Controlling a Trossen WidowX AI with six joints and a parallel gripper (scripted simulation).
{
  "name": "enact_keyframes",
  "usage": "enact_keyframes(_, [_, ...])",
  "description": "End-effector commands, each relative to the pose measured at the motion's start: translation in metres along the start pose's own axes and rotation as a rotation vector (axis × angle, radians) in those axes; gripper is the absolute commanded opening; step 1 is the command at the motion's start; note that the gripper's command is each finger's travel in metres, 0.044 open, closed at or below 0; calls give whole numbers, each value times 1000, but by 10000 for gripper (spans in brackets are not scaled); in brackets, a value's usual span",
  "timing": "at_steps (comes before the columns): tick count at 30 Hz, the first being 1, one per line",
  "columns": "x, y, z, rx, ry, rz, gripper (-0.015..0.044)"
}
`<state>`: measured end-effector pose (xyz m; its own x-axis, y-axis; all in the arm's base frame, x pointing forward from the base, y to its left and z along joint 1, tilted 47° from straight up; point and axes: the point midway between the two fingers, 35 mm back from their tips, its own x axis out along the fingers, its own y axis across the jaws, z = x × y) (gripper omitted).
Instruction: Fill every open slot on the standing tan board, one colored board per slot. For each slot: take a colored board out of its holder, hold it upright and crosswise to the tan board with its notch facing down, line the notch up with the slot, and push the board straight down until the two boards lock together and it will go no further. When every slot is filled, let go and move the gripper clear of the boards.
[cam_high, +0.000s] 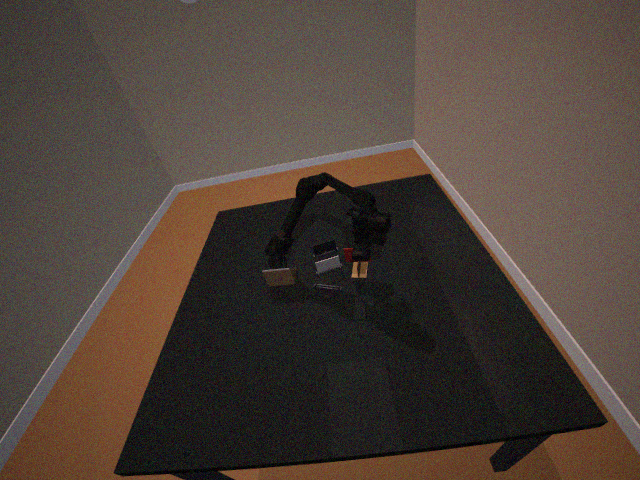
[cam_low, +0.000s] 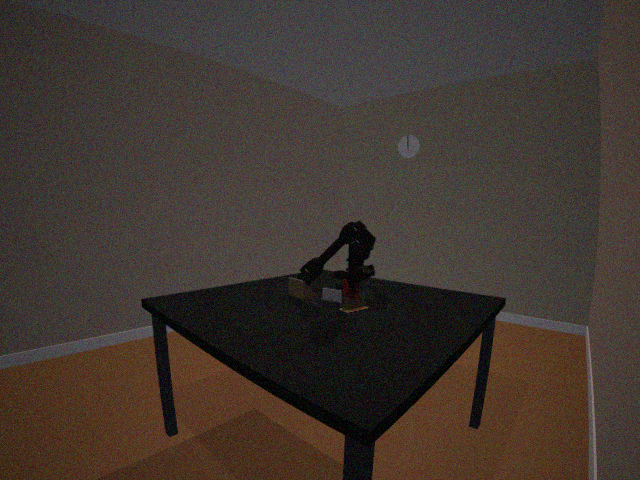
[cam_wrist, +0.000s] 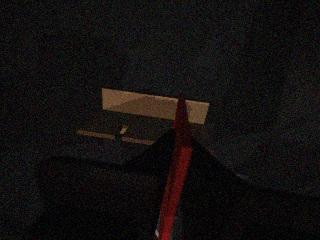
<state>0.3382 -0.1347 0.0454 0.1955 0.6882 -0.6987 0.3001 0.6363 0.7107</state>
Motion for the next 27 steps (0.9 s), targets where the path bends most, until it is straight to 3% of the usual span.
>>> enact_keyframes(1, [3,1,0,3,0,5,0])
enact_keyframes(27, [23,2,0,3,0,6,0])
